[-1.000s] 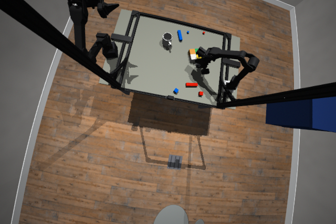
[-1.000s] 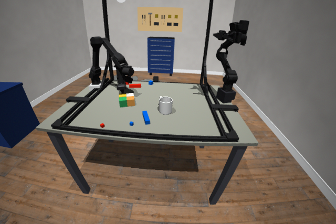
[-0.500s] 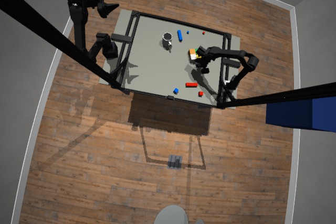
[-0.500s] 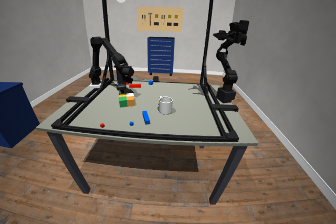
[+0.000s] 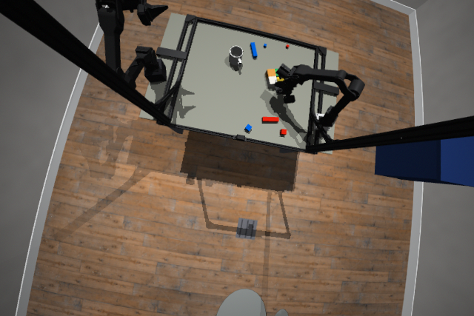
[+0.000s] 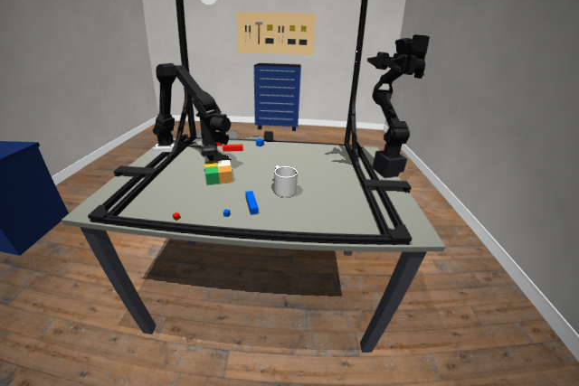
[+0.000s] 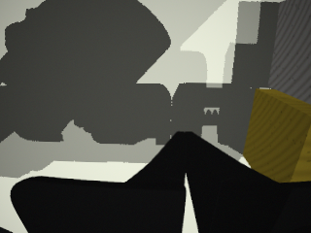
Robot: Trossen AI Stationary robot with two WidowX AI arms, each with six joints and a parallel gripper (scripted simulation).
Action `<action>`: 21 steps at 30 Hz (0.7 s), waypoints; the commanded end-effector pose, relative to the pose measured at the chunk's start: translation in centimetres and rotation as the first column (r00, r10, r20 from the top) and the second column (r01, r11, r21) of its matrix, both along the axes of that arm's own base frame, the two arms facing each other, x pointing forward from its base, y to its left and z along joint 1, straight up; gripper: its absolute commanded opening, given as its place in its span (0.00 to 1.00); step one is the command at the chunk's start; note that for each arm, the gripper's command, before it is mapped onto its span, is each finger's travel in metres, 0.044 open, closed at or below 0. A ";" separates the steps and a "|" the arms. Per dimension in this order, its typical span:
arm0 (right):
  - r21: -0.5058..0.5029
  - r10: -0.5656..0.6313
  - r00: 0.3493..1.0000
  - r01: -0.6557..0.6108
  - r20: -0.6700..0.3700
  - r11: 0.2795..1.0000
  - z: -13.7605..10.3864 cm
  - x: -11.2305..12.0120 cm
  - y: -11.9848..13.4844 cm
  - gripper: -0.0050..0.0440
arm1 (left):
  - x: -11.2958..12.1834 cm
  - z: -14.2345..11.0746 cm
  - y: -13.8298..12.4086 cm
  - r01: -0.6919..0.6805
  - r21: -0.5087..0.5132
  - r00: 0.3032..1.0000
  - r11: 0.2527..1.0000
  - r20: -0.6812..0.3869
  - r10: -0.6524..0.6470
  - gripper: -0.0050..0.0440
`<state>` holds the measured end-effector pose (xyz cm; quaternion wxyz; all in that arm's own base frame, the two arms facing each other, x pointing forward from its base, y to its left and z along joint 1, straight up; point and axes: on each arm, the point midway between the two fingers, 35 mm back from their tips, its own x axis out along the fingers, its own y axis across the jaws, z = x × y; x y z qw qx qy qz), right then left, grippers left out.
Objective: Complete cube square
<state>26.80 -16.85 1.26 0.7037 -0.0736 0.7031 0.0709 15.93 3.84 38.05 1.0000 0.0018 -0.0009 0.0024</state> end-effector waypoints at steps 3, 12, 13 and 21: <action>0.004 0.005 1.000 -0.005 -0.001 1.000 0.0 0.1 -0.2 0.10 | 0.0 0.0 -0.1 0.005 -0.004 1.000 1.000 0.000 -0.005 0.92; 0.004 0.005 1.000 -0.005 -0.001 1.000 0.0 0.1 -0.5 0.10 | 0.0 0.0 -0.1 0.005 -0.004 1.000 1.000 0.000 -0.005 0.92; 0.004 0.005 1.000 -0.005 -0.001 1.000 0.0 0.1 -0.6 0.10 | 0.0 0.0 -0.1 0.005 -0.004 1.000 1.000 0.000 -0.005 0.92; 0.004 0.005 1.000 -0.005 -0.001 1.000 0.0 0.2 -0.8 0.10 | 0.0 0.0 -0.1 0.005 -0.004 1.000 1.000 0.000 -0.005 0.92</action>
